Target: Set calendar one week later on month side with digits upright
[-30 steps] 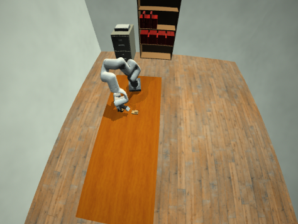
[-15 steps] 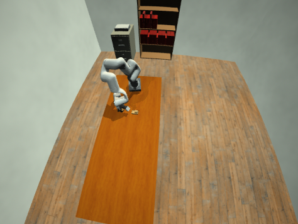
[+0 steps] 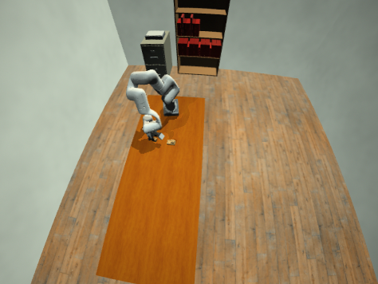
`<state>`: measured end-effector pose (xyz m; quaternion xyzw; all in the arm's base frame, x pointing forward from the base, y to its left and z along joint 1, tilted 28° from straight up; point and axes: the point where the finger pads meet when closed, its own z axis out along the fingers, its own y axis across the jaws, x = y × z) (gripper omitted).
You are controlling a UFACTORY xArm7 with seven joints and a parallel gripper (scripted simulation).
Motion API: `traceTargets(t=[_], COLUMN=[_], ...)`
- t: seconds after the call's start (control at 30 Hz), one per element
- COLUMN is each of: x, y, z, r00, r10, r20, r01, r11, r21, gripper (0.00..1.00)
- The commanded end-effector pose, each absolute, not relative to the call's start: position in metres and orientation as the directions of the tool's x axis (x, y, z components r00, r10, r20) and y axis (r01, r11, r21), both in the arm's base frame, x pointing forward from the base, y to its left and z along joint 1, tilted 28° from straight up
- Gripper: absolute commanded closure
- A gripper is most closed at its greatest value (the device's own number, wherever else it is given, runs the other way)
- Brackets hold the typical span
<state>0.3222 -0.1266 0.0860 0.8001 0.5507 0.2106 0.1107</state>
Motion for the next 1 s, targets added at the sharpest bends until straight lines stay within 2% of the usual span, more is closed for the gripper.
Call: traceTargets(t=[0.0,0.5,0.53,0.97], x=[0.310,0.292,0.292,0.292], y=[-0.127,-0.130,-0.130,-0.130], z=[0.110,0.145,0.145,0.145], r00=[0.304,0.304,0.304,0.304], r10=[0.928,0.928,0.928,0.928], r20=[0.217,0.217,0.217,0.217], r01=[0.833,0.833,0.833,0.833], r11=[-0.369,-0.369,-0.369,-0.369], r21=[0.412,0.412,0.412,0.412], gripper=[0.53,0.53,0.00,0.00])
